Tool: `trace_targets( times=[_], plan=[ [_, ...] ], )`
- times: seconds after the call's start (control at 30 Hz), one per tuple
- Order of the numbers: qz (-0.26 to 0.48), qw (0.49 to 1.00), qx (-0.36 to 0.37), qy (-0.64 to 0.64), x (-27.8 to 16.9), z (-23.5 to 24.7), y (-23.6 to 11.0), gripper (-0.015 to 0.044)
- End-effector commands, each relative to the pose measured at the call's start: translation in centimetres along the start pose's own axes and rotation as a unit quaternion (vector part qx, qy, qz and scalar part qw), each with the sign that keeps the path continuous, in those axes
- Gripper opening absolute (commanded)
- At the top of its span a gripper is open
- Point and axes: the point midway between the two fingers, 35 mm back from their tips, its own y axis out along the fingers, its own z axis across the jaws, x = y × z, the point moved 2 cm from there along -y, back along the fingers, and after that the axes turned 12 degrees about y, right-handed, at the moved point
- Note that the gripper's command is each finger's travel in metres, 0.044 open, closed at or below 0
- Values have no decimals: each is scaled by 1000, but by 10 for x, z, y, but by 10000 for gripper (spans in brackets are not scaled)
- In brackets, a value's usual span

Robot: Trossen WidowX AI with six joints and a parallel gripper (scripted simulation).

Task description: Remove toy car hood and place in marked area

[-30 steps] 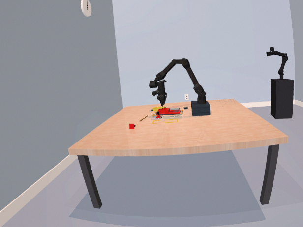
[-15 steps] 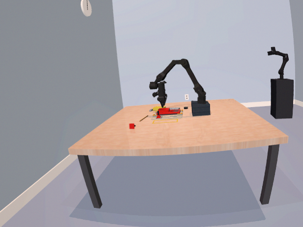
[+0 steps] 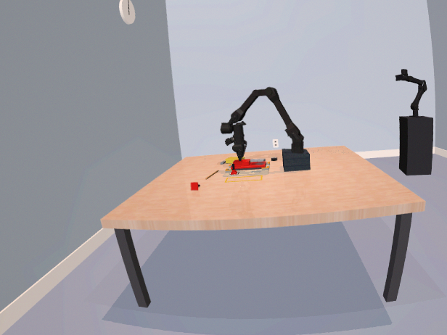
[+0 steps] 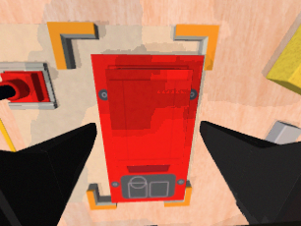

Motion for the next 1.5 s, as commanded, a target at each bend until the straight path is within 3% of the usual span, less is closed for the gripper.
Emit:
trace_targets(
  times=[0.0, 1.47],
  plan=[
    [2, 1000, -2, 0, -1, -1, 5, 440],
    [2, 1000, -2, 0, -2, -1, 25, 440]
  ],
)
